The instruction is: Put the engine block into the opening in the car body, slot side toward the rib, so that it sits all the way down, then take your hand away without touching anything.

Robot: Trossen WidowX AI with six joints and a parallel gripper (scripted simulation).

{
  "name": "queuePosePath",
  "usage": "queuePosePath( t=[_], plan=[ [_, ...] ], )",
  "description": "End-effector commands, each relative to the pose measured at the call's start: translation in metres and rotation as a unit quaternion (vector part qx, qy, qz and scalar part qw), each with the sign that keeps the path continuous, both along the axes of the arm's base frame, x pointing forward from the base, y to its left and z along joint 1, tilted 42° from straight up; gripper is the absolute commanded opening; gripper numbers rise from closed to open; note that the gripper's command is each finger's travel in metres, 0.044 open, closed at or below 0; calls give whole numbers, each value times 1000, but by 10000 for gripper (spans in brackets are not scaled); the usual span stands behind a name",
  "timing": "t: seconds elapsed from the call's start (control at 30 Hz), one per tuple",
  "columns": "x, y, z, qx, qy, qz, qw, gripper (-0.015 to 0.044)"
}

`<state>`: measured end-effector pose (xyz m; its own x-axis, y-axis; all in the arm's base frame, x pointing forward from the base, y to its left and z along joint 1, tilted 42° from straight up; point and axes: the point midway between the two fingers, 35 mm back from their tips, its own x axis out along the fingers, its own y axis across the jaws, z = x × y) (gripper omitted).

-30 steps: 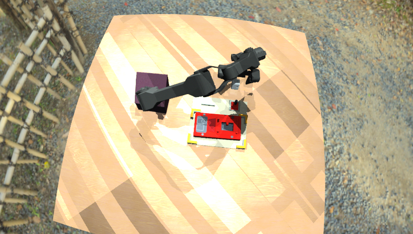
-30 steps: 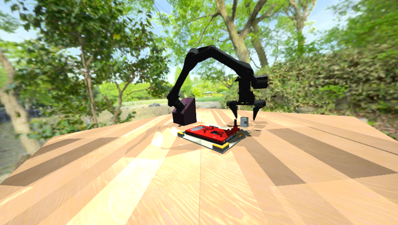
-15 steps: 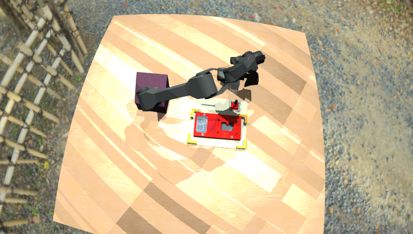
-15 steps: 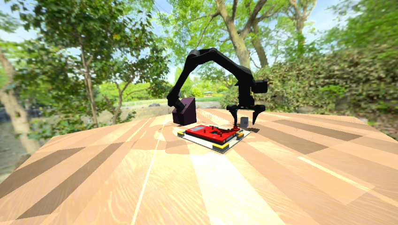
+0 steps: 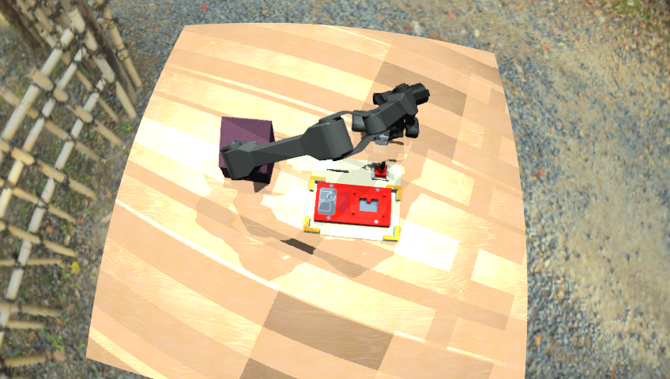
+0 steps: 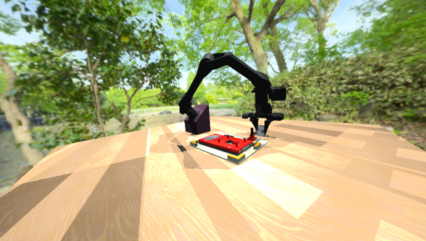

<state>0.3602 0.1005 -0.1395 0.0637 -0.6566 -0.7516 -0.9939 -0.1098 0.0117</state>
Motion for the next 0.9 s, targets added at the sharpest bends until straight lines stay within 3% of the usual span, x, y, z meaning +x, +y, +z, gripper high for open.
queuePosePath(
  t=[0.0, 0.13, 0.87],
  plan=[
    [0, -1, 0, -1, 1, 2, 1000, 85],
    [0, 1, 1, -1, 1, 2, 1000, 0],
    [2, 49, 49, 2, 2, 3, 1000, 0]
  ],
)
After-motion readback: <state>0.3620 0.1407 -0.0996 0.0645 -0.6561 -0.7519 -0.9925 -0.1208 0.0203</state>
